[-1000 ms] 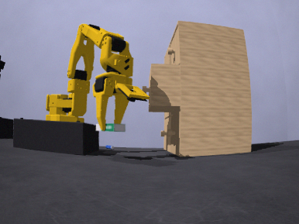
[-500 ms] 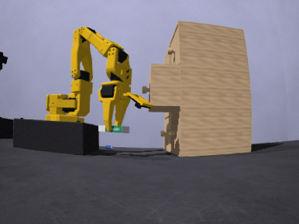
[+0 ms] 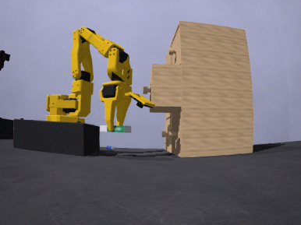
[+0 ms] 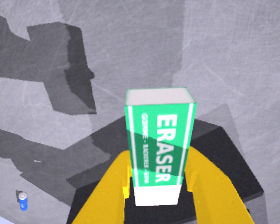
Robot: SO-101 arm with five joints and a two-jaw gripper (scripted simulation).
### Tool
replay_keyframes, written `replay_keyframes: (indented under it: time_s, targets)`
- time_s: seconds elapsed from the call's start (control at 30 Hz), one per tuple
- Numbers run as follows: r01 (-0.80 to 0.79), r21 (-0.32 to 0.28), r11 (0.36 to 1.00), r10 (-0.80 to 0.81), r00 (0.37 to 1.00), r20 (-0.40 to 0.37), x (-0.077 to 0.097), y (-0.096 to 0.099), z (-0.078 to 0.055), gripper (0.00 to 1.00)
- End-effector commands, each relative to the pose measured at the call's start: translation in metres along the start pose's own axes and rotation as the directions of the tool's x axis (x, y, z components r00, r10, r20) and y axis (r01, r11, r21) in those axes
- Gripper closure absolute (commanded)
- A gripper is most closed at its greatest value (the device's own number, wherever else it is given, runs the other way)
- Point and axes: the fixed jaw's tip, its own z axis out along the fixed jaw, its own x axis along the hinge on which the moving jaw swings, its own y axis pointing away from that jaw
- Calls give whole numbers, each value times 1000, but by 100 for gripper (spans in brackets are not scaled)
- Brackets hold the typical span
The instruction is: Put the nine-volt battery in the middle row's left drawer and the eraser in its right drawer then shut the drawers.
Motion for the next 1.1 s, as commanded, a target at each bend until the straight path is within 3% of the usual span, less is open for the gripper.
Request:
replay_keyframes:
  time_s: [0.0, 0.3, 0.57, 0.63, 0.67, 1.07]
  targets:
    - [2, -1, 1000, -2, 1000, 8, 1, 2, 0, 100]
    - [183, 0, 983, -183, 983, 7, 11, 25, 0, 100]
    - [382, 1, 924, -382, 924, 6, 28, 48, 0, 100]
    - [382, 1, 924, -382, 924, 6, 28, 48, 0, 100]
    - [299, 0, 954, -299, 954, 6, 24, 38, 0, 100]
    - [298, 0, 954, -298, 954, 6, 29, 36, 1, 100]
